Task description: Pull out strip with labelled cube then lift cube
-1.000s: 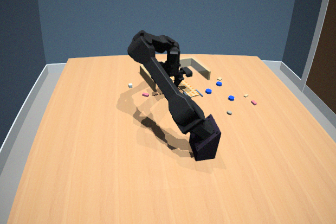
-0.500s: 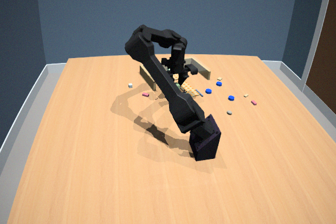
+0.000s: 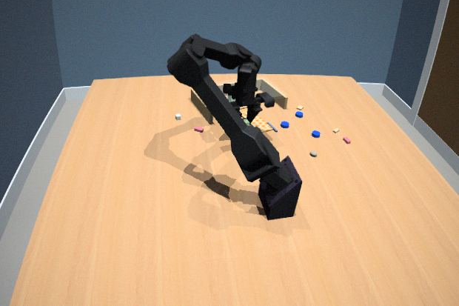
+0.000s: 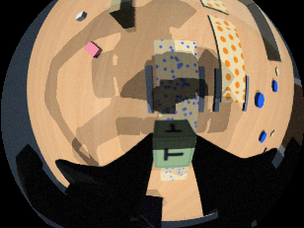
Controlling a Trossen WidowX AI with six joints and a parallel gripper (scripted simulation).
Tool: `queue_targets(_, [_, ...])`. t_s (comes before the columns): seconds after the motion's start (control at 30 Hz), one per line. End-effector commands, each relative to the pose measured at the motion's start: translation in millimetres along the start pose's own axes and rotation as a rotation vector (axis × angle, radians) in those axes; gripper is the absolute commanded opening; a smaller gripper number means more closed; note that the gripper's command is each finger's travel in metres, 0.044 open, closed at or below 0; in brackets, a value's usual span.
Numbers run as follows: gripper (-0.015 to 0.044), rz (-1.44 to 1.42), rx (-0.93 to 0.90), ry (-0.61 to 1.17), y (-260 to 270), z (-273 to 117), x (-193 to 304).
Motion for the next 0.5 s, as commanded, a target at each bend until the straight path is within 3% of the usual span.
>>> queue_targets(0.0, [0.0000,-0.003,0.005,0.002,0.6,-8.2,3.9])
queue_targets(0.17, [0.0000,-0.003,0.005,0.003,0.9,-34.4,4.1])
queue_targets(0.47, [0.0000,-0.003,0.005,0.003,0.9,-35.4,4.1])
Point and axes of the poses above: the point midway between the two fingers, 35 mm back from their tips, its own z axis out along the fingers, its own y axis across the jaws, x = y × z, the point moved 10 cm from there along -z, back along the fingers, and after that the axes turned 9 degrees about -z, right-handed, at the moved point
